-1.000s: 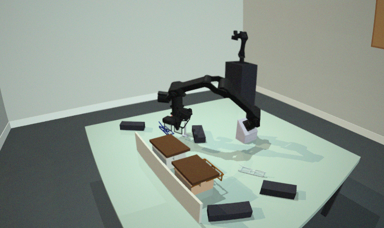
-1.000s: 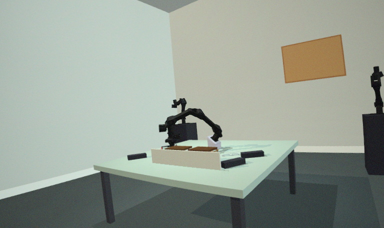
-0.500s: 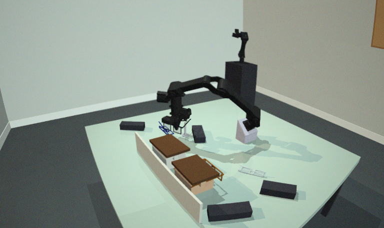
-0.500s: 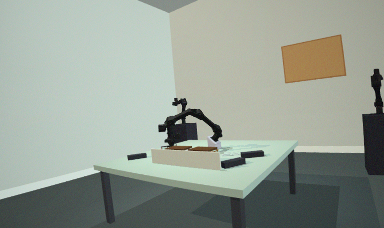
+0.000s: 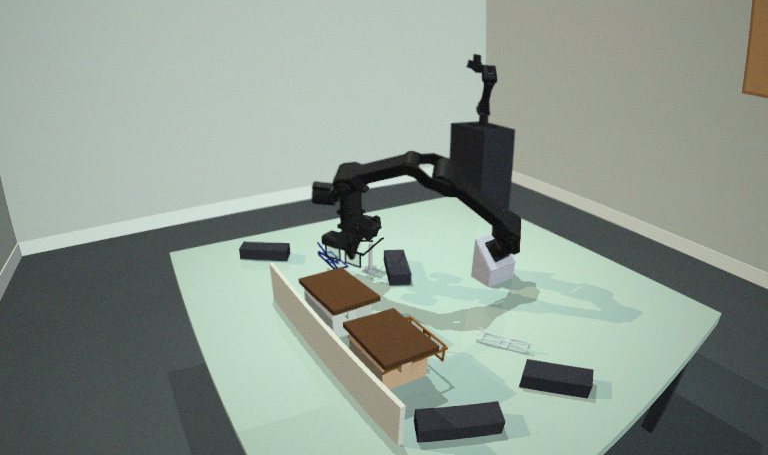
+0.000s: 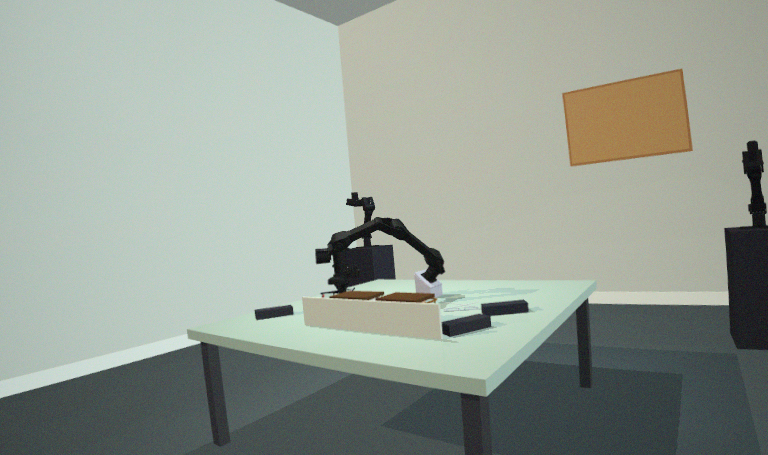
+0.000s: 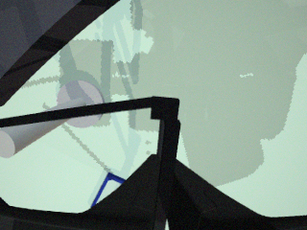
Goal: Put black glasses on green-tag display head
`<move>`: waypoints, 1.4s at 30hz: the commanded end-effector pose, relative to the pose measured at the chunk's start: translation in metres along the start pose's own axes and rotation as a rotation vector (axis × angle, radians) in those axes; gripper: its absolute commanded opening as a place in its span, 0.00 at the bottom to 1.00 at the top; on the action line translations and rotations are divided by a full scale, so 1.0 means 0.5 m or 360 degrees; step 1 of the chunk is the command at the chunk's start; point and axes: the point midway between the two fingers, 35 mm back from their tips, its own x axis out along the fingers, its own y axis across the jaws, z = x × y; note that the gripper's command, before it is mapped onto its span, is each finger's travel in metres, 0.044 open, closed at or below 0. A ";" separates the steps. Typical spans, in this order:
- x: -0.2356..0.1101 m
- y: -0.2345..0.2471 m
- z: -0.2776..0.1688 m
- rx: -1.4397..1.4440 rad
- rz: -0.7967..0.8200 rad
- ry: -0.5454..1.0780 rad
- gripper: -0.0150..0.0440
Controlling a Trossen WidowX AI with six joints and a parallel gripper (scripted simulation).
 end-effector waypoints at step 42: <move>-0.004 -0.011 -0.027 -0.0001 -0.0016 0.0009 0.25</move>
